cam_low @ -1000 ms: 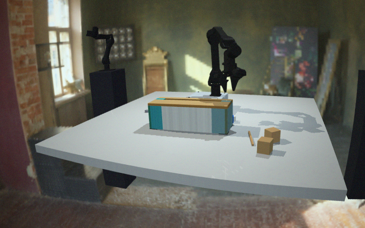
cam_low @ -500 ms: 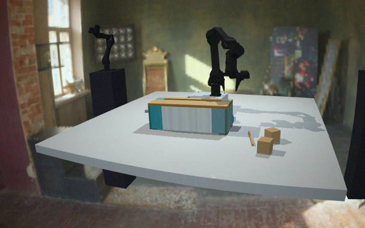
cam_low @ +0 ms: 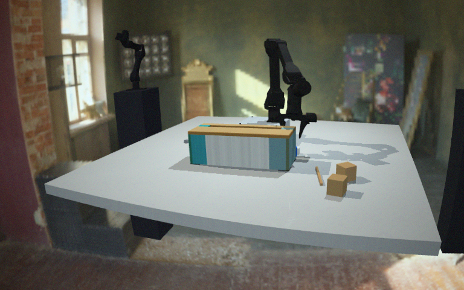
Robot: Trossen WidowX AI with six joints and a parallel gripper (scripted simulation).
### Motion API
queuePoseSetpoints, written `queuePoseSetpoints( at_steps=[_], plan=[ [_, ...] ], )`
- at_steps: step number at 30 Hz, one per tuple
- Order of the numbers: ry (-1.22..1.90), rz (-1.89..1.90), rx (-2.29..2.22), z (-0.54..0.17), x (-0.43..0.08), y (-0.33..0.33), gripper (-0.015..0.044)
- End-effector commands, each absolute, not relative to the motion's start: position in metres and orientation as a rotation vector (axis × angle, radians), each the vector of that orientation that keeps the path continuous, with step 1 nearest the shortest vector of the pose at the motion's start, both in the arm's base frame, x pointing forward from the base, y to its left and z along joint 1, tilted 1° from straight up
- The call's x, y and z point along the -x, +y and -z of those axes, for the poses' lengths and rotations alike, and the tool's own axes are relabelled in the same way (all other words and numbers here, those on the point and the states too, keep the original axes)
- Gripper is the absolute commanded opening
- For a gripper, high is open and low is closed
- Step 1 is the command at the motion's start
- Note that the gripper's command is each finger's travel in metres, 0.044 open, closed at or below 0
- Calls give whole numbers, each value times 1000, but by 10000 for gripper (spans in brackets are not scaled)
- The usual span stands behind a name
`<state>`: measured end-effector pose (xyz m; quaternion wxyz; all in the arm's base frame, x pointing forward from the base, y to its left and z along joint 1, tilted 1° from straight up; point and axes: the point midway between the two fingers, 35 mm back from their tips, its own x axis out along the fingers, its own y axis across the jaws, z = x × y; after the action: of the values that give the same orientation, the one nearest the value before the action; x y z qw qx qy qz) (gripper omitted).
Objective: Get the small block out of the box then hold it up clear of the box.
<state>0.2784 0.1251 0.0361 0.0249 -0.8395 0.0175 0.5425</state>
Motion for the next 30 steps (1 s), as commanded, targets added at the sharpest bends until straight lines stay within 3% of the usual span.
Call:
queuePoseSetpoints(
  at_steps=[1,30],
  plan=[
    [48,-1653,2611,-29,-280,125,285],
    [48,-1654,2611,17,-282,127,285]
  ],
)
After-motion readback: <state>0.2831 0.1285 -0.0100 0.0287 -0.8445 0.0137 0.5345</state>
